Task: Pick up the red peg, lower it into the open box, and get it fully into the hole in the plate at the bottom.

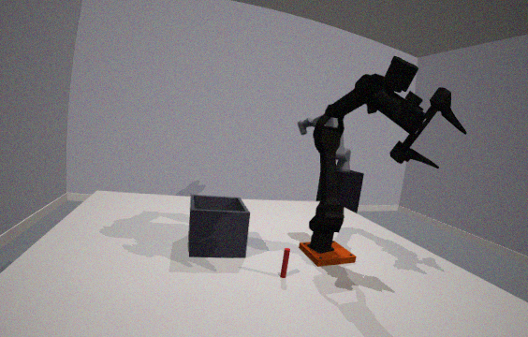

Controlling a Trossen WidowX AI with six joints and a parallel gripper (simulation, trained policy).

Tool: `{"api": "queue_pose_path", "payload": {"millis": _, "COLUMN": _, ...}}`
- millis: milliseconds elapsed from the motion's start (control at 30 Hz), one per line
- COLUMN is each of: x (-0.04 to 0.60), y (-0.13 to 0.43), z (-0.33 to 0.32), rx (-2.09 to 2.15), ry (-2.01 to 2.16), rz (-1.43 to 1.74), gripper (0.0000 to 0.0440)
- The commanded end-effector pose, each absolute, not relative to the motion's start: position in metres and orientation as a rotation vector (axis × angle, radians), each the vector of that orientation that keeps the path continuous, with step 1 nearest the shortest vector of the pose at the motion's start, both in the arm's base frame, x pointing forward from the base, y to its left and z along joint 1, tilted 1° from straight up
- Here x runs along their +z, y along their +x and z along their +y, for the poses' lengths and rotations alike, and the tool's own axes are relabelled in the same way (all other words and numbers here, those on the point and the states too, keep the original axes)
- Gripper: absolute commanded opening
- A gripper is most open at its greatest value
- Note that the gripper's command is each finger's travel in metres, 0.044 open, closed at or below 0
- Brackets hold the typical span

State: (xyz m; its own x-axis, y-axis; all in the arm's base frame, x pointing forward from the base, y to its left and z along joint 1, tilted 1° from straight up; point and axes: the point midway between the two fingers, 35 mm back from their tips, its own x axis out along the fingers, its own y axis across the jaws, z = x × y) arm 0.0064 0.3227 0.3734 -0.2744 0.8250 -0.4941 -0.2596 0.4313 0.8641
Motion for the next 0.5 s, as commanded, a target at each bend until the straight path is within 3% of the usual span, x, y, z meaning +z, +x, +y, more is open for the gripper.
{"api": "queue_pose_path", "payload": {"millis": 0, "x": 0.356, "y": 0.026, "z": 0.321, "rx": 1.009, "ry": 0.555, "rz": 1.523, "gripper": 0.044}}
{"api": "queue_pose_path", "payload": {"millis": 467, "x": 0.294, "y": 0.101, "z": 0.289, "rx": 0.469, "ry": 0.69, "rz": 1.573, "gripper": 0.044}}
